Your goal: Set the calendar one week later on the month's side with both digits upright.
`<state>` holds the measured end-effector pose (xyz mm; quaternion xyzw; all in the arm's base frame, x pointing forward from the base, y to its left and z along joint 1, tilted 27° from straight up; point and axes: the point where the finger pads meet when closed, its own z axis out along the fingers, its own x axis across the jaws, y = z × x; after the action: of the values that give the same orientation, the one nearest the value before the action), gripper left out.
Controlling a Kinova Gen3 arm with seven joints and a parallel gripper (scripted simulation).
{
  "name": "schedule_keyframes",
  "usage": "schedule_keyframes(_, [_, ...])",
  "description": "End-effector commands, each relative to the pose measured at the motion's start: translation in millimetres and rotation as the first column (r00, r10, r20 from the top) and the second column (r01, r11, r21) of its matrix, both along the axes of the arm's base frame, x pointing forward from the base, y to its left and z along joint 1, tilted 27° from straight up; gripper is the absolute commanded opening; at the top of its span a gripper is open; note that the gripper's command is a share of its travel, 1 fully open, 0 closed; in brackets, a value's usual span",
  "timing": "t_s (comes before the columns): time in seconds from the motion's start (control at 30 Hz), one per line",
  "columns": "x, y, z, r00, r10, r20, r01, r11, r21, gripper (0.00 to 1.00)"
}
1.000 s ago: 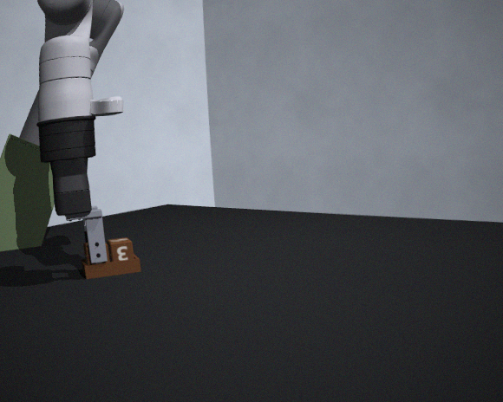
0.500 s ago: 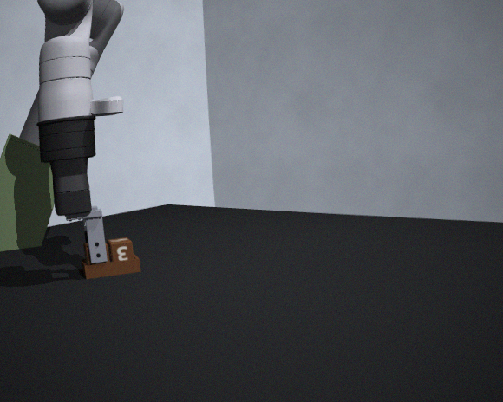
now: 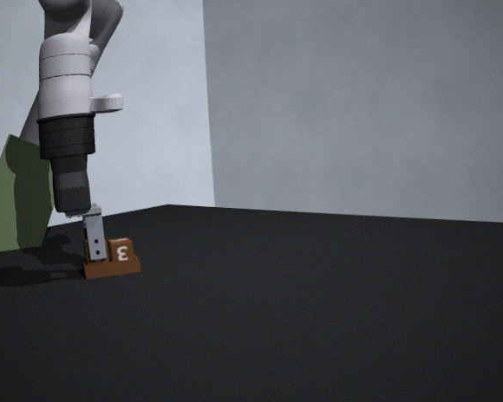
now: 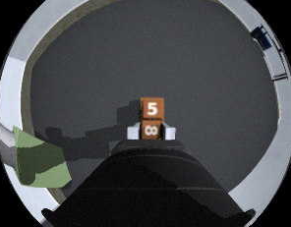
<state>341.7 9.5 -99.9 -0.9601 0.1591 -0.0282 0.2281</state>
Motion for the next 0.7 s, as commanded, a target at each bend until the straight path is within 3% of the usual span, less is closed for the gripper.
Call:
schedule_keyframes(0.0, [1.5, -2, 2.5, 1.0, -0.002, 0.004, 0.002, 1.0, -0.002, 0.57])
schedule_keyframes(0.67, [-3.8, -19, 38.3, 1.0, -0.002, 0.004, 0.002, 1.0, -0.002, 0.57])
